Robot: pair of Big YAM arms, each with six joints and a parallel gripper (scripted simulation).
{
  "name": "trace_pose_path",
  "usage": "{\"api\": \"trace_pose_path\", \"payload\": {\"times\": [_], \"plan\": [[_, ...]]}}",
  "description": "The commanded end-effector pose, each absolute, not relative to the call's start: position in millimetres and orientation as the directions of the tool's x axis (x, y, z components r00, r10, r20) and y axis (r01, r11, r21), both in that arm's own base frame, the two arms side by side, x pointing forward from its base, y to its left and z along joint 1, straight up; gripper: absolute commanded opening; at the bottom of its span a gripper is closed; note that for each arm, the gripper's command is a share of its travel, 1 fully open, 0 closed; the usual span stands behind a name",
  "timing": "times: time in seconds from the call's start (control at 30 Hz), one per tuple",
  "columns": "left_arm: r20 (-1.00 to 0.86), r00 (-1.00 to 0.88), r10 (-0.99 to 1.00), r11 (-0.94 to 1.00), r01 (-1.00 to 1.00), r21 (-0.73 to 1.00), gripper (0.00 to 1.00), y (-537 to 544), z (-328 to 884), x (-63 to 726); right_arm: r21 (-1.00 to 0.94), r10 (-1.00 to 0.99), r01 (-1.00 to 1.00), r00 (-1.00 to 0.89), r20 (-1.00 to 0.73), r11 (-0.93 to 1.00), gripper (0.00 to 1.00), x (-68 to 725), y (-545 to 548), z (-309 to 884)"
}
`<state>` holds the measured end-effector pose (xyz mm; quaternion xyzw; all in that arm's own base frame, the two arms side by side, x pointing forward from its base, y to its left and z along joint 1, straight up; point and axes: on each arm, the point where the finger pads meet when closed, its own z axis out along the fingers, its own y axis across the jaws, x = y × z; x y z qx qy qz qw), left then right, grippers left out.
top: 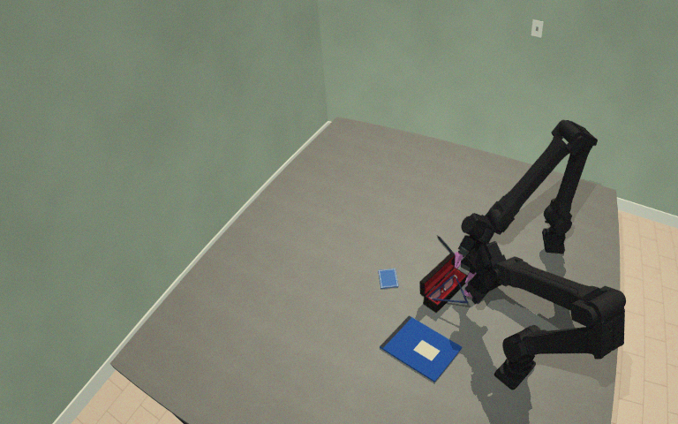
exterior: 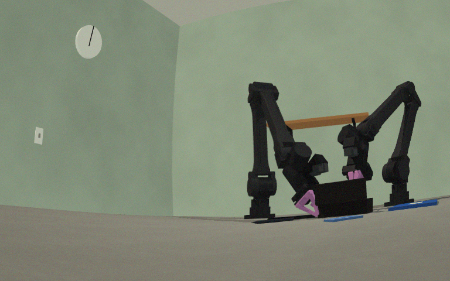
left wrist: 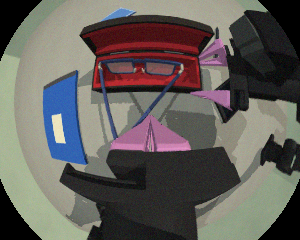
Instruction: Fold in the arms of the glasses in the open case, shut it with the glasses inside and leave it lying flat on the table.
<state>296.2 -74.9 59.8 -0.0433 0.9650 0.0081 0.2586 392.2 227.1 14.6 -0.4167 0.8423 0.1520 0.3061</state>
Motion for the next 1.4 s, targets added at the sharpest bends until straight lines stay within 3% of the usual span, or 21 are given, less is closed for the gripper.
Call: {"api": "trace_pose_path", "payload": {"times": [0.0,1.37], "plan": [[-0.539,-0.839,-0.079,0.996,-0.082,-0.018,0.00,-73.2,72.5,308.4,-0.007,-0.595,-0.787,-0.461,-0.659,0.617,0.57,398.5,226.1,25.5],[-0.515,-0.854,-0.071,0.997,-0.082,-0.002,0.00,-41.1,55.8,316.4,-0.007,-0.595,-0.787,-0.461,-0.659,0.617,0.57,398.5,226.1,25.5]]}}
